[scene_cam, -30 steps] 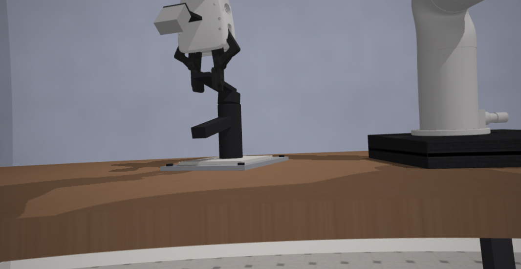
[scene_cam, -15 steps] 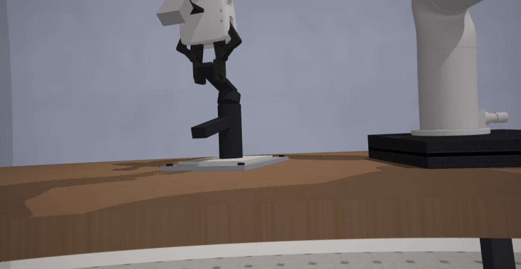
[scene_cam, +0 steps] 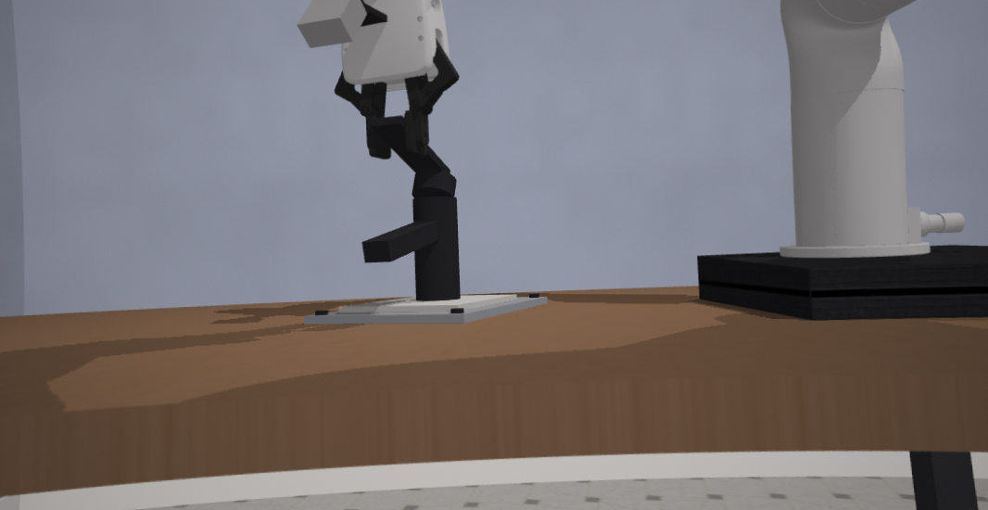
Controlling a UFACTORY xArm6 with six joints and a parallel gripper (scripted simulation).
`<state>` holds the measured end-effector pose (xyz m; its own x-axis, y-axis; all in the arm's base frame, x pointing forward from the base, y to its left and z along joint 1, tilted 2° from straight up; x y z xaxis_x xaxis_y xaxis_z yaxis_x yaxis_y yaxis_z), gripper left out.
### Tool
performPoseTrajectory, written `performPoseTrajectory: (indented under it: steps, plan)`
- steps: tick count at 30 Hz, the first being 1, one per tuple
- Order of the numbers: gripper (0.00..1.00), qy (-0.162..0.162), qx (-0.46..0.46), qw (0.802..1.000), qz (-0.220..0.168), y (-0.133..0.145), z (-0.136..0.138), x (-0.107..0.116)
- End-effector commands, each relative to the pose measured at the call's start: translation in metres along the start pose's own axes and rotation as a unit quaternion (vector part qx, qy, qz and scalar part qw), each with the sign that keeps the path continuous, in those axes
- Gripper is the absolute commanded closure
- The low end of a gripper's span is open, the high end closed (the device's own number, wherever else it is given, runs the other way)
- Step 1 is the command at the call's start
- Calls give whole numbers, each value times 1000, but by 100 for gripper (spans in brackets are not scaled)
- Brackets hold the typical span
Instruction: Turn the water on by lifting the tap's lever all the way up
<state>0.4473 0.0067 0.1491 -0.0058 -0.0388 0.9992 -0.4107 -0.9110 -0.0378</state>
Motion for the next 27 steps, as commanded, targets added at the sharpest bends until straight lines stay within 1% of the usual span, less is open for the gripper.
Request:
performPoseTrajectory:
  steps: [1, 4, 5, 27]
  plan:
    - [100, 2, 0, 1000, 1, 0, 1, 2]
    - [100, 2, 0, 1000, 1, 0, 1, 2]
    - [27, 2, 0, 1000, 1, 0, 1, 2]
    - [27, 2, 0, 1000, 1, 0, 1, 2]
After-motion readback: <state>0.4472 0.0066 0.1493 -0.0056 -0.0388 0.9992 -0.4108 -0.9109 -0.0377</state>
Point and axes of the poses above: the point where the finger pads meet when closed, its own x axis back along the fingers, its own z axis across the jaws, y = z × x, the point moved 1 cm from there along x, back along the fingers
